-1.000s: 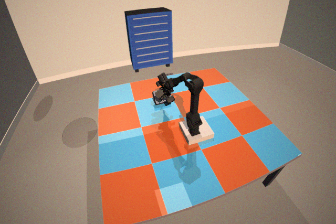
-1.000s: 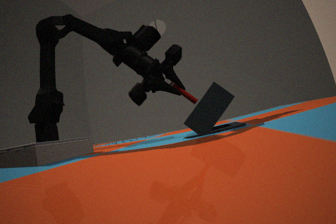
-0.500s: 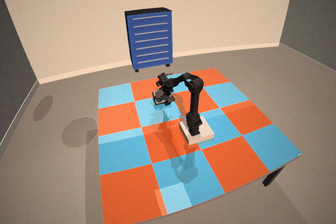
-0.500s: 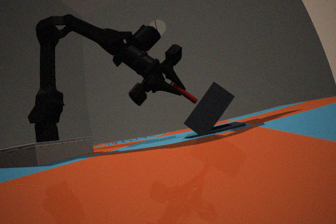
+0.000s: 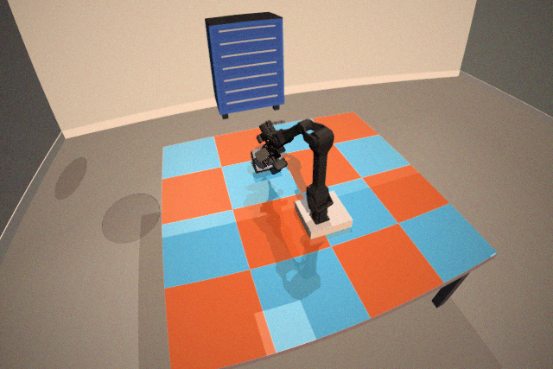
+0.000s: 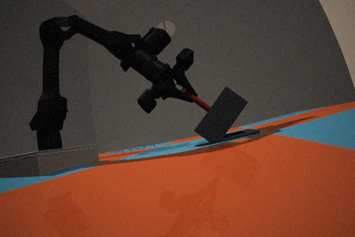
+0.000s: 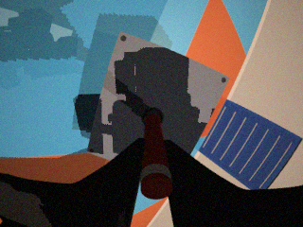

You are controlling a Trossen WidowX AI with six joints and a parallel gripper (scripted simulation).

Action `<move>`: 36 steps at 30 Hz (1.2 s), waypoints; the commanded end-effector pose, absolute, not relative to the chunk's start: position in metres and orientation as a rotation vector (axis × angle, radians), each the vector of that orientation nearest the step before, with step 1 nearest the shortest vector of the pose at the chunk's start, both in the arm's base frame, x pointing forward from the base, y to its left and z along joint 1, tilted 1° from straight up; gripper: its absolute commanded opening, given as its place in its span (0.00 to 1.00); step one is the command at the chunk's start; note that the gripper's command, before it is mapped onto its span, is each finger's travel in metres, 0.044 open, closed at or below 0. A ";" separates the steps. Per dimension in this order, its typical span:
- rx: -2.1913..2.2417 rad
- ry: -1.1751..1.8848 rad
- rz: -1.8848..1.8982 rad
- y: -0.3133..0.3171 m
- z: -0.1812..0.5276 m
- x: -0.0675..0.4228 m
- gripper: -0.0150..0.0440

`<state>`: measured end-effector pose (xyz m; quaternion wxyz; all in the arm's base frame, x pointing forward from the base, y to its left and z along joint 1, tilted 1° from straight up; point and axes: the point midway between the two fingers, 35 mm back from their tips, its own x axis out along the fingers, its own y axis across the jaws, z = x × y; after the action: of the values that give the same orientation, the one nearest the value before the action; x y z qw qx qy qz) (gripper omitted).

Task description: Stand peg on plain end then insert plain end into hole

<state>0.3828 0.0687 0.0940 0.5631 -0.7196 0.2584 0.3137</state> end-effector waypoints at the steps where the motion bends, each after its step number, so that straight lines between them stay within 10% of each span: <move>1: -1.694 0.608 0.739 0.069 0.091 0.385 0.25; 36: -1.694 0.607 0.738 0.070 0.074 0.401 0.25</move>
<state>0.3994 0.0691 0.0759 0.5637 -0.7194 0.2595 0.3120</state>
